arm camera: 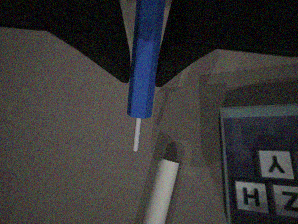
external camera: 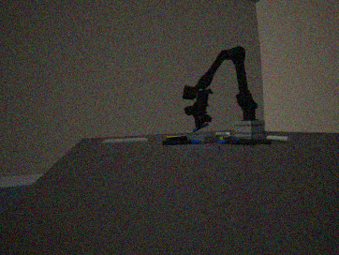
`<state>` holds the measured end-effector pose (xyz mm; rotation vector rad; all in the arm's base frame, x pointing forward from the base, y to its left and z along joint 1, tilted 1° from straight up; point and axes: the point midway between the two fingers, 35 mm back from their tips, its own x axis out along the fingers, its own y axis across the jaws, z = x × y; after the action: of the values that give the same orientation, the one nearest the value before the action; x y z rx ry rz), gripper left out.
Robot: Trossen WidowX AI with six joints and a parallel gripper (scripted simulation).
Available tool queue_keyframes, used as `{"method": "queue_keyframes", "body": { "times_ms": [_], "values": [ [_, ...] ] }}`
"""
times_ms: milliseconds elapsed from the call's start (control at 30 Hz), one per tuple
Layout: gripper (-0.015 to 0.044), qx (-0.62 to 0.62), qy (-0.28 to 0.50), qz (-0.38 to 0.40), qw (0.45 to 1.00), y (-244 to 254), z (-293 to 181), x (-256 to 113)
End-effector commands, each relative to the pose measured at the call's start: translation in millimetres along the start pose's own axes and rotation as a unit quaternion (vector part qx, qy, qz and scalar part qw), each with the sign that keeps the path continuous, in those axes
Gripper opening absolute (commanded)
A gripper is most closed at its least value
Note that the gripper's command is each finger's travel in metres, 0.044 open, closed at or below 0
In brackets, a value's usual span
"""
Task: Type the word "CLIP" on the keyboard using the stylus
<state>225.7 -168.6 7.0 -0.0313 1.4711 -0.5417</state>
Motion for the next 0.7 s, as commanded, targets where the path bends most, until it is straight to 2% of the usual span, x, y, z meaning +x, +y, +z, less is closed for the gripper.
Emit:
{"method": "queue_keyframes", "body": {
  "times_ms": [0,333,667],
  "values": [
    [0.0000,-0.077,0.024,-0.020,0.997,8,7,-6],
    [0.0000,-0.273,0.090,-0.074,0.955,28,21,-24],
    [0.0000,-0.461,0.152,-0.133,0.864,50,38,-47]
  ]
}}
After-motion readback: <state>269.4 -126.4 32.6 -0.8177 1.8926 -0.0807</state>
